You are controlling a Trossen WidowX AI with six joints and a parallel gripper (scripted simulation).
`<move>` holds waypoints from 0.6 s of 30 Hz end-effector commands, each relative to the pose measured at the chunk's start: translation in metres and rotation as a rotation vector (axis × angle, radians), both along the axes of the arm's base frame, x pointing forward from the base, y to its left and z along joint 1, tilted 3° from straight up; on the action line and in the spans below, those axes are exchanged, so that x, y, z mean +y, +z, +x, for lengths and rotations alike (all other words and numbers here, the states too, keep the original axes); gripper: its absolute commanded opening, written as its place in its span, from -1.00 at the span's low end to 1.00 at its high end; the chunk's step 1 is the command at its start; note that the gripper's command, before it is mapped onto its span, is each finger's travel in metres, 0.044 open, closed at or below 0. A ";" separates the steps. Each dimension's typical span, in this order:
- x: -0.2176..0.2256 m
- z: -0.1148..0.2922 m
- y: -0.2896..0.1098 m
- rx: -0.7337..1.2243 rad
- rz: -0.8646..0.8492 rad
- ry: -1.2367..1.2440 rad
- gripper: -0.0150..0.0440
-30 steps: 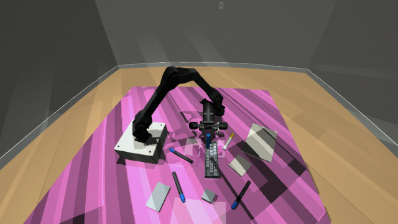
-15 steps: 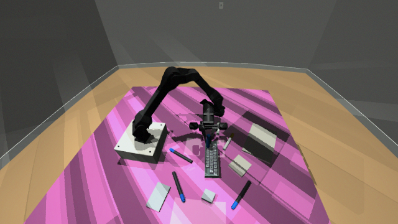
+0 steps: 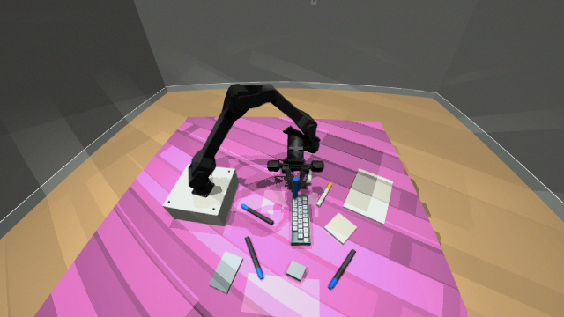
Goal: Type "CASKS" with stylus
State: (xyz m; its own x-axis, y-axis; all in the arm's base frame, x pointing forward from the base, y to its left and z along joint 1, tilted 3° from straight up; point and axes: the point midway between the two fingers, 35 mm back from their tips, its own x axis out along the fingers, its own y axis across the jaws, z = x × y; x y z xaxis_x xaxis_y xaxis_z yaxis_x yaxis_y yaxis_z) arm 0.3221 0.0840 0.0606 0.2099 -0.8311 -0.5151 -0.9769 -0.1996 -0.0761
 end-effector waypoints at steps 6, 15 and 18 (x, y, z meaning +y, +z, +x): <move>-0.003 0.002 -0.001 0.001 0.002 0.001 -0.49; -0.043 0.023 -0.001 0.001 0.015 0.006 -0.49; -0.060 0.029 0.000 -0.001 0.013 0.007 -0.49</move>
State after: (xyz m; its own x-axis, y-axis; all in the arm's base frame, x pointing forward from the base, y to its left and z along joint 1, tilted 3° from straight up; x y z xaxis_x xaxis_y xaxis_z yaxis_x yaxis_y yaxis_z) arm 0.3468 0.0399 0.0589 0.2132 -0.8198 -0.5315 -0.9762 -0.2007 -0.0822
